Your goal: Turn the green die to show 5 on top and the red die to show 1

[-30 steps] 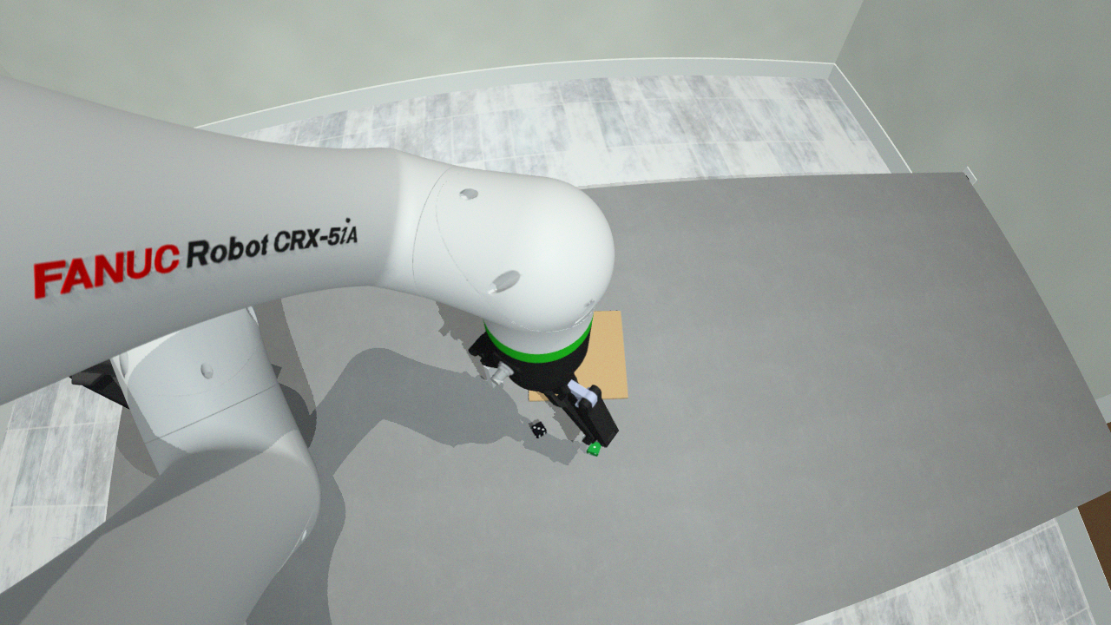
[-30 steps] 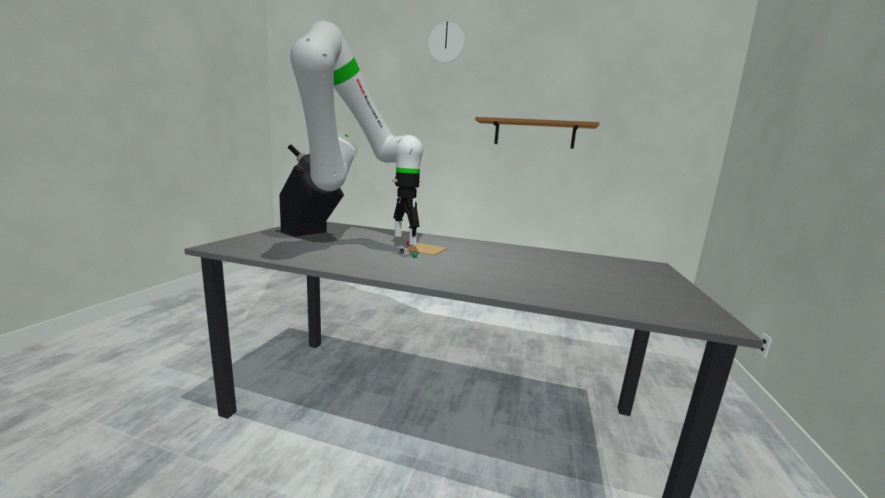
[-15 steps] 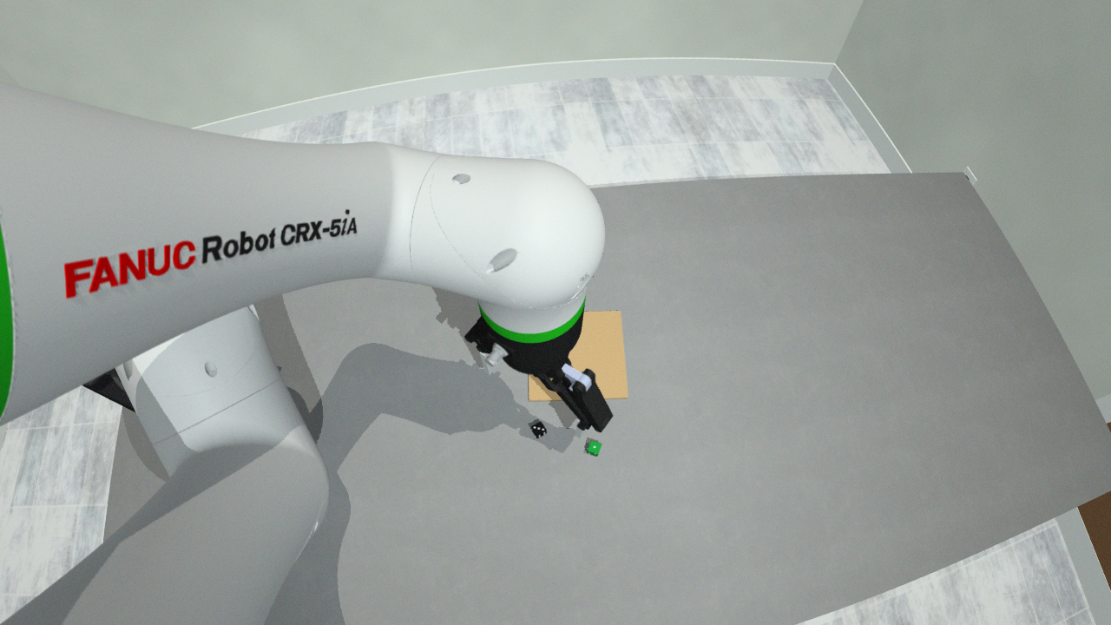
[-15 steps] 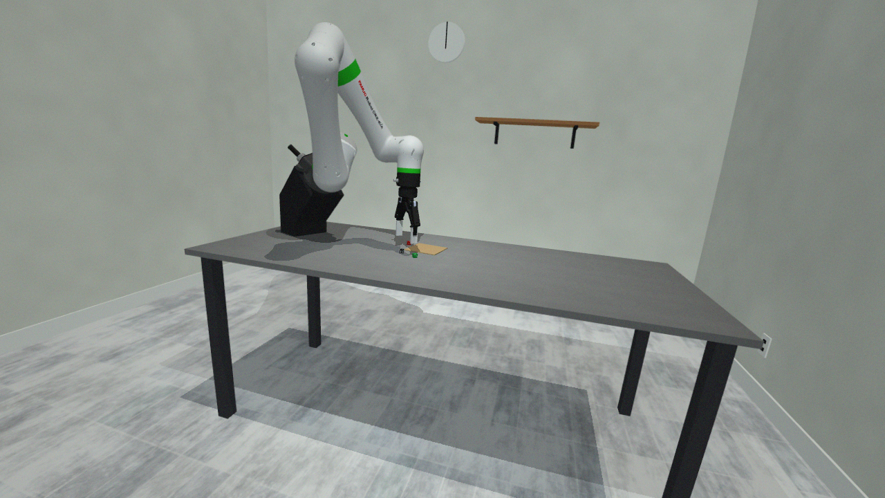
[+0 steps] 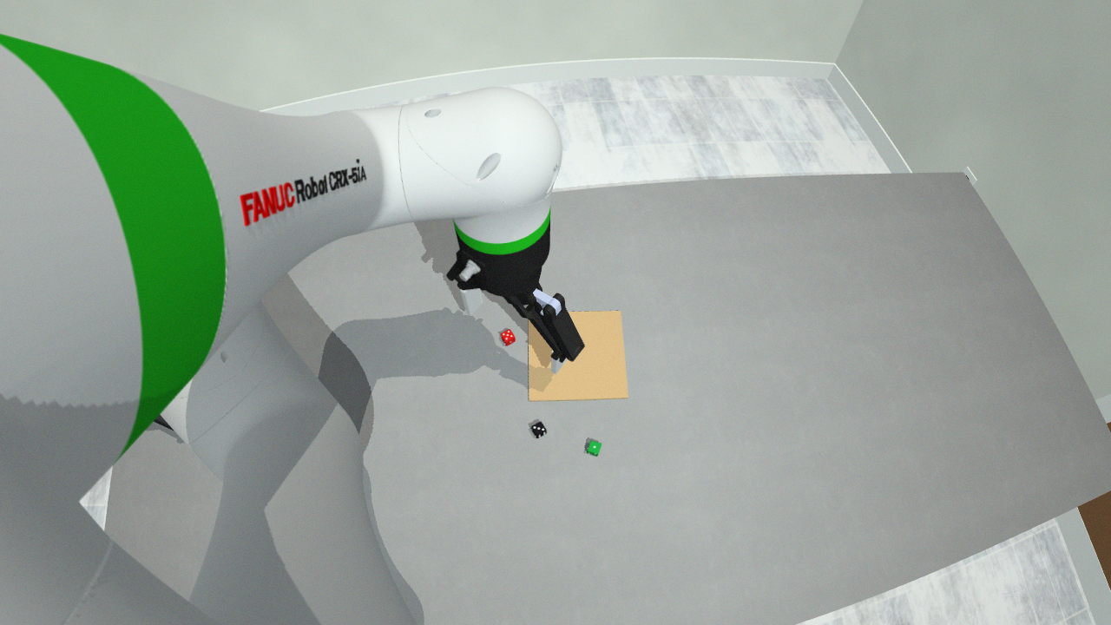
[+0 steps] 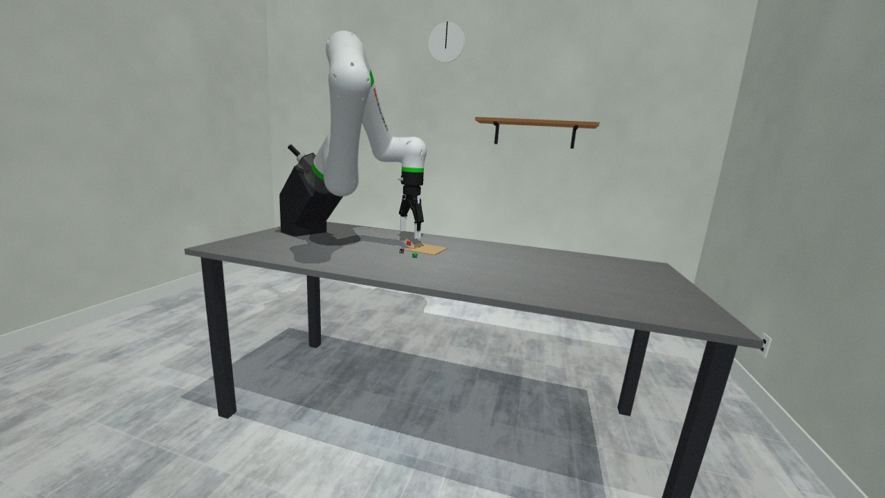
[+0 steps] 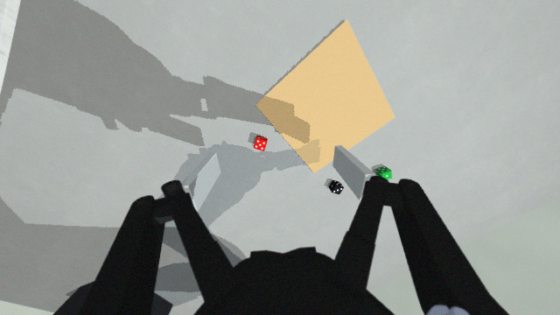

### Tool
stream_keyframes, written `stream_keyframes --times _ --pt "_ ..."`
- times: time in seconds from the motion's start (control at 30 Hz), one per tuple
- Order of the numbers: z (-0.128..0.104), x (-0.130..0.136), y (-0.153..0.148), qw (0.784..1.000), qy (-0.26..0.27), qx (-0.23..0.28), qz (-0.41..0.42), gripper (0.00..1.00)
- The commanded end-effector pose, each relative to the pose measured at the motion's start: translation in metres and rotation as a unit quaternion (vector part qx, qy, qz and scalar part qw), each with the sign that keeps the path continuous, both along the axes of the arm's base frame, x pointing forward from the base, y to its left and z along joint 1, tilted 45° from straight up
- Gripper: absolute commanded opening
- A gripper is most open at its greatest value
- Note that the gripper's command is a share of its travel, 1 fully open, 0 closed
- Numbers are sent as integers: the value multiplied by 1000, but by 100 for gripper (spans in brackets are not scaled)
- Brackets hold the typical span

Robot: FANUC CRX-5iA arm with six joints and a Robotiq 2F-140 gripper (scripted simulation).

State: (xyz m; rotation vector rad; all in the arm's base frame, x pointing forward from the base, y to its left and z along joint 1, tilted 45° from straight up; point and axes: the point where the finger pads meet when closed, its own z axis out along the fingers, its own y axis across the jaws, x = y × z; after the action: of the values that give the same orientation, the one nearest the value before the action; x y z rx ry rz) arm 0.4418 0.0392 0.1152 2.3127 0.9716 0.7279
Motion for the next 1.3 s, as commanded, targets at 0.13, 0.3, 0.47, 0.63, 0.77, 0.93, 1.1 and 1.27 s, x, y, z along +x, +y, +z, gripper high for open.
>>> stream_keyframes --times 0.13,0.3,0.47,0.63,0.77,0.93,1.1,1.27 --pt "-13 1 32 1000 -3 -3 -6 100" --pt "-13 1 32 1000 -3 -3 -6 100" --pt "-13 1 32 1000 -3 -3 -6 100" --pt "-13 1 32 1000 -3 -3 -6 100" --pt "-13 1 32 1000 -3 -3 -6 100" --pt "-13 1 32 1000 -3 -3 -6 100" --pt "-13 1 32 1000 -3 -3 -6 100" --pt "-13 1 32 1000 -3 -3 -6 100"
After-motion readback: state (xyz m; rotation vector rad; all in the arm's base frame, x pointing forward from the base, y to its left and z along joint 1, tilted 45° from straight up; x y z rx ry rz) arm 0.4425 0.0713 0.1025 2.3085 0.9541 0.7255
